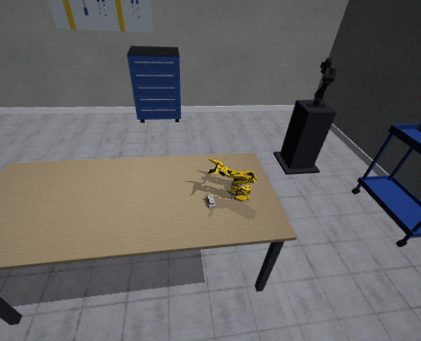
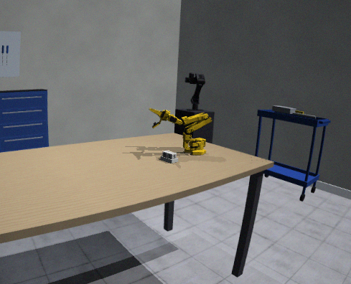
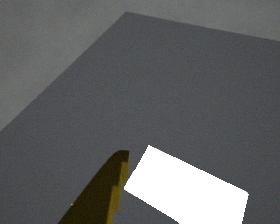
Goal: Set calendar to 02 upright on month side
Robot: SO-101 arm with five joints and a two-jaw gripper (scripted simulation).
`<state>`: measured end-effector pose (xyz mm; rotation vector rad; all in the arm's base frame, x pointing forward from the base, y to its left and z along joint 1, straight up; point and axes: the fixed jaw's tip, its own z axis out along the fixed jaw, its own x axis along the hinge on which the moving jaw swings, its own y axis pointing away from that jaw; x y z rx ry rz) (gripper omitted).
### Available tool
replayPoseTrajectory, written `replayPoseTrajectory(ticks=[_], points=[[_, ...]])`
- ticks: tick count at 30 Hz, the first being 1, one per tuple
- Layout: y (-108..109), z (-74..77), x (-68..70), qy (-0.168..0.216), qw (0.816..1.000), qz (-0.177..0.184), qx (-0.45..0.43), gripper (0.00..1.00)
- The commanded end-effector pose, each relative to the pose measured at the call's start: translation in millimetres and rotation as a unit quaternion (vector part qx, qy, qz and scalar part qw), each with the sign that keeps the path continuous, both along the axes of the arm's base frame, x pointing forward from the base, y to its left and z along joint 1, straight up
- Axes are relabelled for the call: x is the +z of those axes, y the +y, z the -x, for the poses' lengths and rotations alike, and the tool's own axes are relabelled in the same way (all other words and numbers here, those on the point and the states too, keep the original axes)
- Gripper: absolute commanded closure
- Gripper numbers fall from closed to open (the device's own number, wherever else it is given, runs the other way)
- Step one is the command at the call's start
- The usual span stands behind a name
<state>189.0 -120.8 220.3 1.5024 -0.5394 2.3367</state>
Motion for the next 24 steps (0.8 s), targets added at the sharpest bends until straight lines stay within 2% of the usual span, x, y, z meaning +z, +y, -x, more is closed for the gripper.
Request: replayPoseTrajectory(ticks=[1,19,24], points=[[0.1,0.3,0.5,-0.001,1.0,0.0,0.0,0.0],[0.1,0.3,-1.3,0.002,1.0,-0.002,0.0,0.0],[2.3,4.0,6.7,-0.017,1.0,0.009,0.0,0.06]])
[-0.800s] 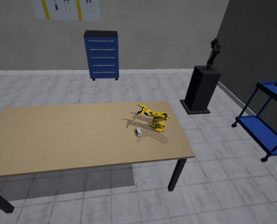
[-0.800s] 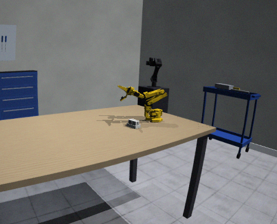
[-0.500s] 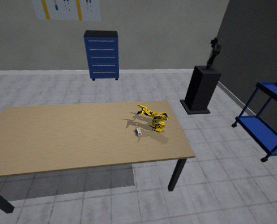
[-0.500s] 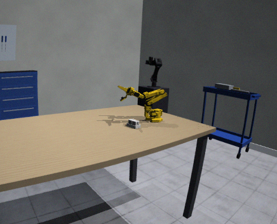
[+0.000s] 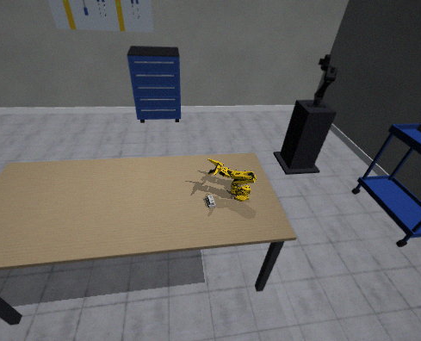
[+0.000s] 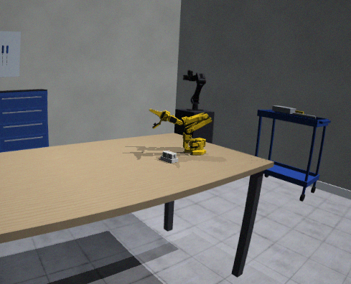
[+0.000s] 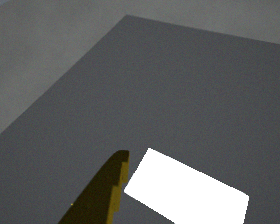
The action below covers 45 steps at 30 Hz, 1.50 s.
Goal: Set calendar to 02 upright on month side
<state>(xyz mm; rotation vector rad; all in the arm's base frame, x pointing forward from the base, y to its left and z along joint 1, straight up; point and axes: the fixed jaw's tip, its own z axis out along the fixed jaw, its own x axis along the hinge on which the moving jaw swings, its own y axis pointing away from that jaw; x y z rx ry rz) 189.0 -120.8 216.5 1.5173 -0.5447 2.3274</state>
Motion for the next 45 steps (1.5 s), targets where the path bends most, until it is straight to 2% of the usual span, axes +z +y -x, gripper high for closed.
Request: replayPoseTrajectory(ticks=[1,8,10,15,20,34,45], points=[[3.3,5.7,13.8,-0.03,0.999,0.017,0.0,0.08],[15.6,26.6,47.0,-0.111,0.992,0.065,0.0,0.33],[15.6,26.6,47.0,-0.111,0.992,0.065,0.0,0.33],[27.1,46.1,69.0,-0.173,0.98,0.101,0.0,0.51],[34.7,59.0,80.6,-0.209,0.97,0.123,0.0,0.63],[36.2,59.6,82.3,-0.214,0.97,0.119,0.007,0.65],[36.4,40.9,76.6,-0.186,0.98,0.047,0.06,0.65]])
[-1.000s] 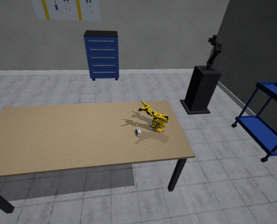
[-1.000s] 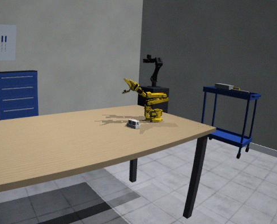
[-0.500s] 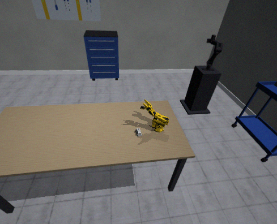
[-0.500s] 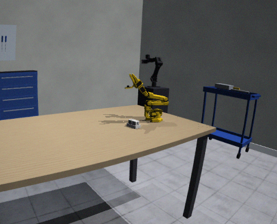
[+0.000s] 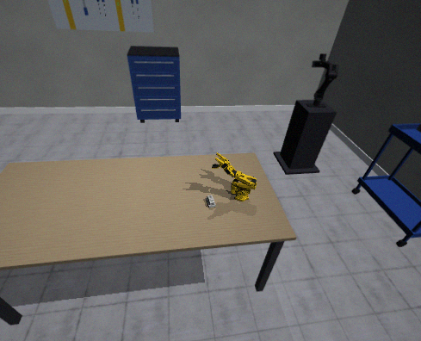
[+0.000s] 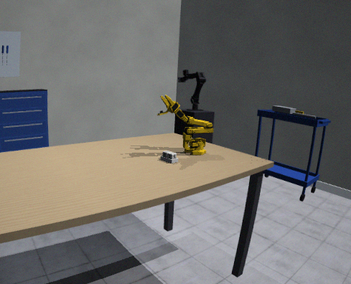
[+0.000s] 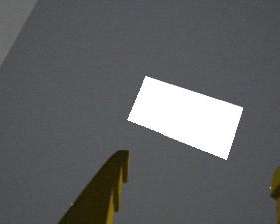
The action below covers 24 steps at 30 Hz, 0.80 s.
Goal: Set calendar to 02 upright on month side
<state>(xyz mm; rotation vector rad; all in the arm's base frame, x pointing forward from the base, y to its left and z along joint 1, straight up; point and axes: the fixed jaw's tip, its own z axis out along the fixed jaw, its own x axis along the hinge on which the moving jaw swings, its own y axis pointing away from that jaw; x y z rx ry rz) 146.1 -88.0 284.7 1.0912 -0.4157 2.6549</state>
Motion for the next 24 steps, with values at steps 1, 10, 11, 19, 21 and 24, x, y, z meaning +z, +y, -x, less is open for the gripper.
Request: replayPoseTrajectory(ticks=[1,10,11,19,21,24], points=[[3.9,-5.4,7.2,0.0,0.999,-0.024,0.037,0.65],[15.4,-44.6,-14.2,0.091,0.966,-0.177,0.165,0.65],[17.6,-48.4,-17.8,0.102,0.959,-0.195,0.177,0.65],[37.1,-70.1,-43.7,0.183,0.897,-0.318,0.246,0.65],[44.0,-74.2,-52.4,0.206,0.875,-0.353,0.26,0.65],[55.6,-78.6,-66.4,0.245,0.836,-0.407,0.275,0.65]])
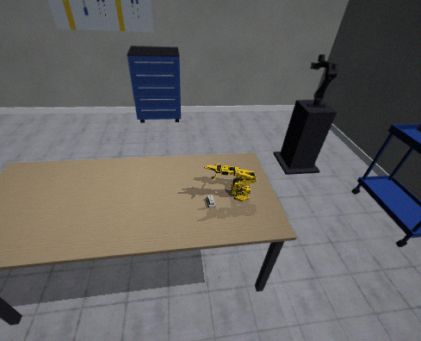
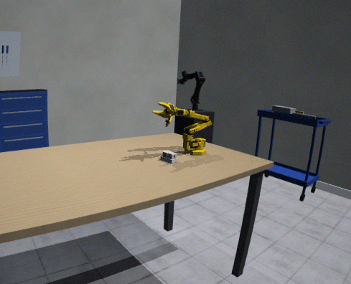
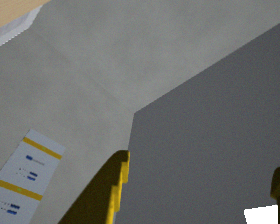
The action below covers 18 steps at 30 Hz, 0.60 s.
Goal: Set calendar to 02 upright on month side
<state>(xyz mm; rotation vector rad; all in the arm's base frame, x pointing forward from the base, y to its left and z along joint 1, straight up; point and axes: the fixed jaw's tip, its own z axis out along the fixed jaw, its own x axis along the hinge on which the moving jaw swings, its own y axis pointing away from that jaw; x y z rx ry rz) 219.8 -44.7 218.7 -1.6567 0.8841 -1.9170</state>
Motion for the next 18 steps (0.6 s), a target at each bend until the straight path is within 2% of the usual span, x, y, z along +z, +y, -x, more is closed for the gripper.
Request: replayPoseTrajectory(ticks=[1,7,9,10,13,18], points=[[16.3,-5.8,-5.1,0.061,0.995,-0.078,0.032,0.65],[42.0,-4.6,-32.6,0.177,0.966,-0.18,0.06,0.65],[42.0,-4.6,-32.6,0.177,0.966,-0.18,0.06,0.65],[53.9,-2.4,-40.6,0.227,0.945,-0.225,0.067,0.65],[62.1,2.6,-49.6,0.266,0.929,-0.25,0.065,0.65],[81.9,17.2,-64.7,0.362,0.877,-0.312,0.049,0.65]])
